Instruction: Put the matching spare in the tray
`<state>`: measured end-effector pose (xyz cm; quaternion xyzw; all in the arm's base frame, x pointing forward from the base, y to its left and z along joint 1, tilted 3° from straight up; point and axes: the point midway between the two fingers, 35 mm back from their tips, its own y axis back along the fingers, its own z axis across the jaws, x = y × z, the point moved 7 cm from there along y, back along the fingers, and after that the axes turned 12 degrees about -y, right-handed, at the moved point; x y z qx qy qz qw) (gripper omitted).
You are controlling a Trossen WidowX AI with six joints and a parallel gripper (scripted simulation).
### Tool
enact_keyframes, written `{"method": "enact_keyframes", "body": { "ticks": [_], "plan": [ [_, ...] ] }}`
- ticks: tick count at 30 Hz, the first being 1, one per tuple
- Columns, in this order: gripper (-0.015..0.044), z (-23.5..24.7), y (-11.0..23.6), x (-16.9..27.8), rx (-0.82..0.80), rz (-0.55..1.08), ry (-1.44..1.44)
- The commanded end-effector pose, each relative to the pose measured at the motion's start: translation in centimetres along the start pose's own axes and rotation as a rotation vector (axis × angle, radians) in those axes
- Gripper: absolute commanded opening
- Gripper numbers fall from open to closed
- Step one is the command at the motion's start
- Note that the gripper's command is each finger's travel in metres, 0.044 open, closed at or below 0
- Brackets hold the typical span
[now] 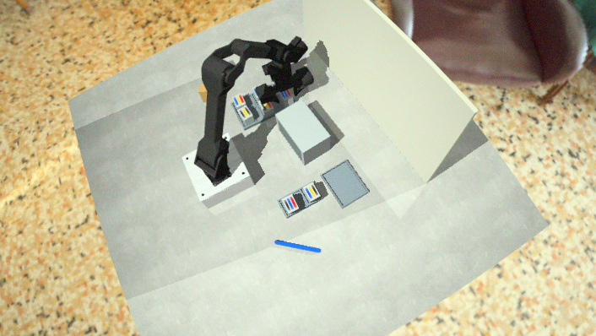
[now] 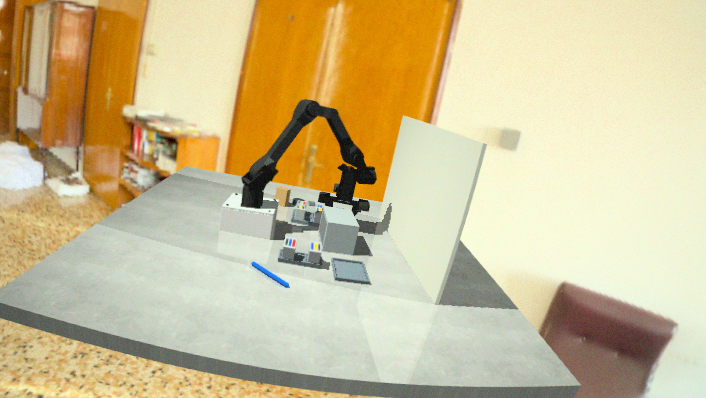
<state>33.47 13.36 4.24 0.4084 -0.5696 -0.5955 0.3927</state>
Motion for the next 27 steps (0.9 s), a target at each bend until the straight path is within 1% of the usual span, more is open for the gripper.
{"method": "enact_keyframes", "body": {
  "ticks": [1, 6, 14, 18, 19, 27],
  "plan": [
    [0.0300, 0.02, -0.18, 0.00, -0.002, -0.001, -0.003],
    [0.0169, 0.01, -0.04, 0.01, -0.001, 0.001, 0.000],
    [0.0115, 0.01, -0.04, 0.01, -0.001, 0.001, 0.000],
    [0.0010, 0.01, -0.04, 0.01, -0.001, 0.001, 0.000],
    [0.0000, 0.01, -0.04, 0.01, -0.001, 0.001, 0.000],
    [0.0000, 0.00, 0.09, 0.00, -0.001, 0.001, 0.000]
  ]
}}
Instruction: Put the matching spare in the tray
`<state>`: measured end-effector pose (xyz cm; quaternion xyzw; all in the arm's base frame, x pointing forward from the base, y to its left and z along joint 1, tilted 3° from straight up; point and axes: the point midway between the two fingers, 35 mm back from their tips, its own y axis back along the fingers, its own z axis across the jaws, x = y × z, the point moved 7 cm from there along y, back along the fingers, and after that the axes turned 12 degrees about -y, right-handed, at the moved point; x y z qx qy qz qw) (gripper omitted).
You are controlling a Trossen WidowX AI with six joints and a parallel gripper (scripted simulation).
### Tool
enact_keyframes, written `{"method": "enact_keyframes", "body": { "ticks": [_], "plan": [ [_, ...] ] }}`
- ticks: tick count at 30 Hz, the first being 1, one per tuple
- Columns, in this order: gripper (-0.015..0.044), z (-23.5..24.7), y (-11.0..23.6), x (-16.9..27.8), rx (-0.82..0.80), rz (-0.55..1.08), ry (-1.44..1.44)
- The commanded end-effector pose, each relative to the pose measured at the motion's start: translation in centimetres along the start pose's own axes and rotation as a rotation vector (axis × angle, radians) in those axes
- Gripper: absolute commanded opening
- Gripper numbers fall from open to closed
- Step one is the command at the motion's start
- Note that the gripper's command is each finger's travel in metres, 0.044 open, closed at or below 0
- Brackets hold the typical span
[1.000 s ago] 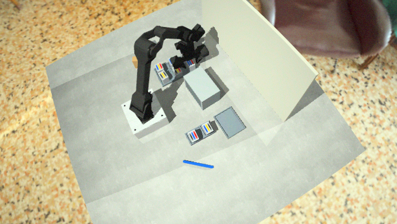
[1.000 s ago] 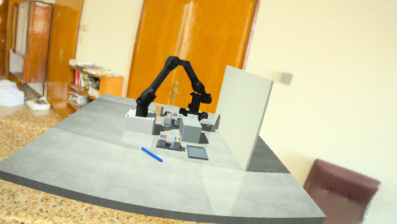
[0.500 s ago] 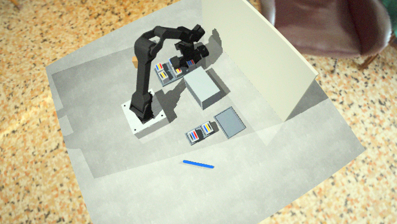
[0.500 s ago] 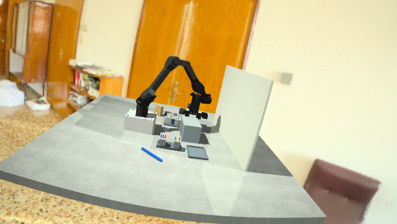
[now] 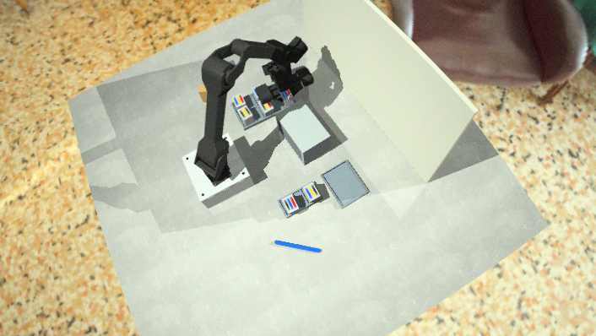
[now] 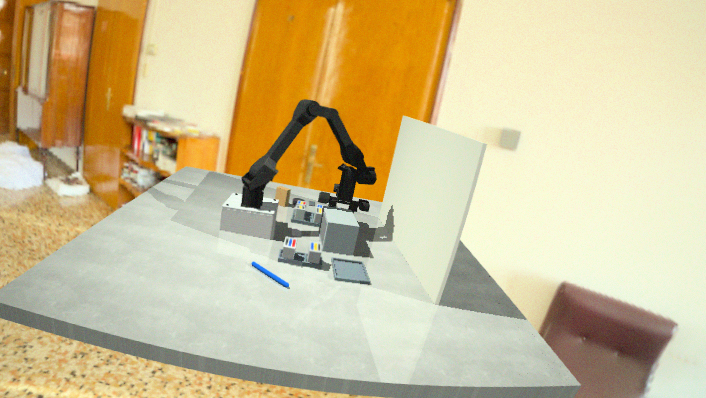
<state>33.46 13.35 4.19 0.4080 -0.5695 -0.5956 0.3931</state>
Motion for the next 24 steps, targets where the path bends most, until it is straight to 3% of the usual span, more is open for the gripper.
{"method": "enact_keyframes", "body": {
  "ticks": [1, 9, 17, 24],
  "plan": [
    [0.0000, -0.1, 0.6, 0.0, 0.000, 0.000, 0.000],
    [0.0000, -0.1, 7.3, -0.1, -0.001, -0.002, -0.003],
    [0.0000, -0.1, 7.8, -0.1, 0.009, -0.008, -0.005],
    [0.0000, 0.1, 12.3, 0.1, 0.009, -0.009, -0.004]
  ]
}}
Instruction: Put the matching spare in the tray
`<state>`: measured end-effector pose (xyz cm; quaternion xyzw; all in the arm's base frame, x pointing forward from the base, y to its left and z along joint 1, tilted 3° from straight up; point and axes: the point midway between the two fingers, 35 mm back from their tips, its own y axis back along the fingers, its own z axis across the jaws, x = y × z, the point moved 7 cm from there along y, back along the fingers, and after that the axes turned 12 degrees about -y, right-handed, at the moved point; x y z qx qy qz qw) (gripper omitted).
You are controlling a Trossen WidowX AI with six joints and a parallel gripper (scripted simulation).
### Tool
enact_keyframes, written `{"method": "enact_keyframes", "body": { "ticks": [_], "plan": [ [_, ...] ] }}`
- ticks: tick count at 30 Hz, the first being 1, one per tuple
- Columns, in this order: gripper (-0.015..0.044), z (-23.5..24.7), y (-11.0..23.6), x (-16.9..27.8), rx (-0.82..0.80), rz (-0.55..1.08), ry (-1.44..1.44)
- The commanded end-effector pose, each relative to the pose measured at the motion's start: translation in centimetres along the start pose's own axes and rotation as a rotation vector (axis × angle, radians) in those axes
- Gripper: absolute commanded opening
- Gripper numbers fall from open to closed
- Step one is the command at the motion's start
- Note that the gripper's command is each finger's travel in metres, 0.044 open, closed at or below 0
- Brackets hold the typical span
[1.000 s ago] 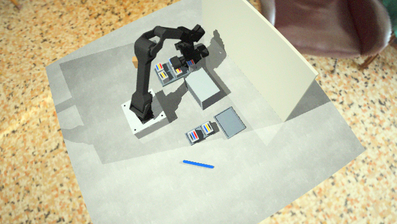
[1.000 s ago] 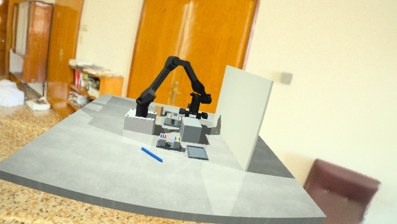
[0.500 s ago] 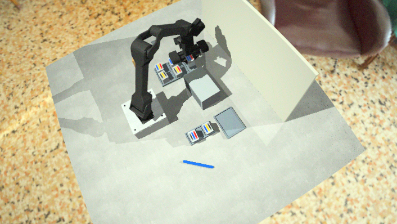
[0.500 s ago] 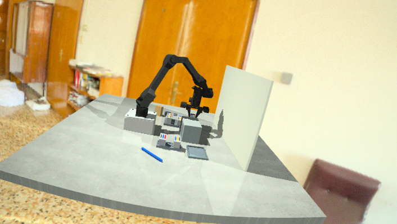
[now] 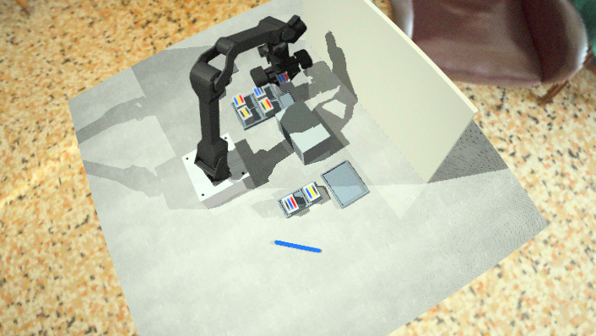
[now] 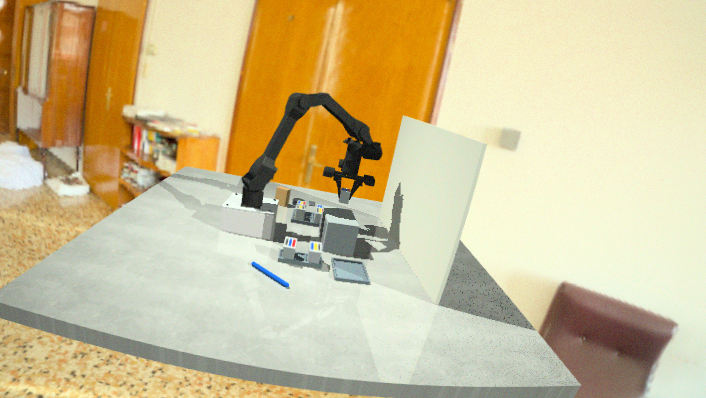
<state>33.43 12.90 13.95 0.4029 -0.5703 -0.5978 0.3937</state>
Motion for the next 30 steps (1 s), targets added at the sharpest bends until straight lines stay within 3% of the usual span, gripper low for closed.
{"method": "enact_keyframes", "body": {
  "ticks": [1, 5, 13, 30],
  "plan": [
    [0.0000, 0.2, 3.2, 0.1, 0.013, -0.014, 0.004],
    [0.0000, 0.5, 5.3, 0.4, 0.005, -0.007, 0.005],
    [0.0000, -0.4, 5.5, 1.3, 0.008, -0.006, -0.002],
    [0.0000, -6.8, 5.5, 9.9, 0.018, 0.017, -0.039]
  ]
}}
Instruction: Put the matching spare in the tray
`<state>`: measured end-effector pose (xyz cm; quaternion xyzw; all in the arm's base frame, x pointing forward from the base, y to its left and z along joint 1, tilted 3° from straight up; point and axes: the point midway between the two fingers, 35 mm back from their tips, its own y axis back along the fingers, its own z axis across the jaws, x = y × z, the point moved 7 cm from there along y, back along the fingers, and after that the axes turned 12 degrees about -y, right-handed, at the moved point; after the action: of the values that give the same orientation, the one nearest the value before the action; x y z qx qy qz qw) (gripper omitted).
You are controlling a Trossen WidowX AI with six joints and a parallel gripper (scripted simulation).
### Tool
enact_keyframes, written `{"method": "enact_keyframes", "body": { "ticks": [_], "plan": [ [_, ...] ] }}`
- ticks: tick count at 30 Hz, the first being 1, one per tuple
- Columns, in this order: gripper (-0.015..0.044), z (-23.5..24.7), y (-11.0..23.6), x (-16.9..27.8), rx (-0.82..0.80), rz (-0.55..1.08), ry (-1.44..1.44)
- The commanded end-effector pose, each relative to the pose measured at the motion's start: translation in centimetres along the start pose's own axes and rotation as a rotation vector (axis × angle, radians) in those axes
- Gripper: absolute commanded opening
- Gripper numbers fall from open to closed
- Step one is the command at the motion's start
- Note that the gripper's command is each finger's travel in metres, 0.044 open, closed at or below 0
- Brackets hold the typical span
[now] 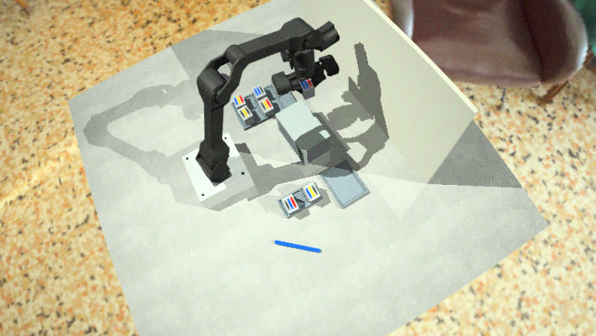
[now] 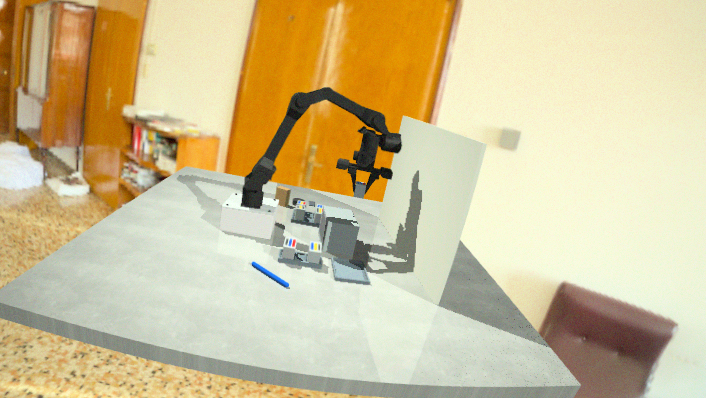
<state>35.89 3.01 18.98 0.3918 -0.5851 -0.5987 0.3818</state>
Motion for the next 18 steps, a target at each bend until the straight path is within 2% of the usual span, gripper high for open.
{"method": "enact_keyframes", "body": {
  "ticks": [1, 18],
  "plan": [
    [0.0000, -1.4, 0.0, 2.2, 0.001, 0.008, 0.001],
    [0.0000, -4.8, 0.0, 11.4, -0.011, 0.008, -0.064]
  ]
}}
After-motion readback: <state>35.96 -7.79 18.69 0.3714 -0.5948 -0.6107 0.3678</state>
